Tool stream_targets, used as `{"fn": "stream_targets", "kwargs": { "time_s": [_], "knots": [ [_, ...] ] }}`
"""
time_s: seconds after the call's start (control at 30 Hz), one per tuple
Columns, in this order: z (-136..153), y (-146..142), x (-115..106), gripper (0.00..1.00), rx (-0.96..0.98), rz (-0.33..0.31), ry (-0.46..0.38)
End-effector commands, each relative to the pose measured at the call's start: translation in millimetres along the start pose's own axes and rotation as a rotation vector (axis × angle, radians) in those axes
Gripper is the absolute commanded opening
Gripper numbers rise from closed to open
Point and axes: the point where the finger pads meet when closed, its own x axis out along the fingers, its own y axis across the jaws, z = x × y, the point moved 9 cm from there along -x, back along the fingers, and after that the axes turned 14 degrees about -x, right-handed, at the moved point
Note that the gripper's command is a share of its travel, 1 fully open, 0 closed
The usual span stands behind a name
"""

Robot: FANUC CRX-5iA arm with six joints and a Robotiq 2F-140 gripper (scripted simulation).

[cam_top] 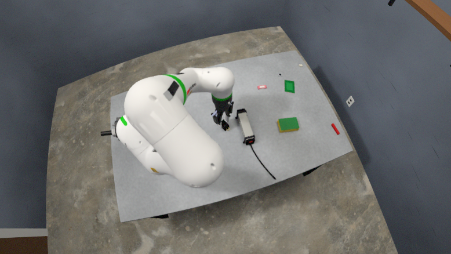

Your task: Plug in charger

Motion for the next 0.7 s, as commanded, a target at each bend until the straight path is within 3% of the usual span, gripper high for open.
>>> {"fn": "stream_targets", "kwargs": {
  "time_s": [0.0, 0.67],
  "knots": [
    [-0.3, -0.7, 7.8, 0.38, 0.0, -0.002, 0.001],
    [-0.4, -0.8, 32.4, 0.38, 0.0, -0.002, 0.001]
  ]
}}
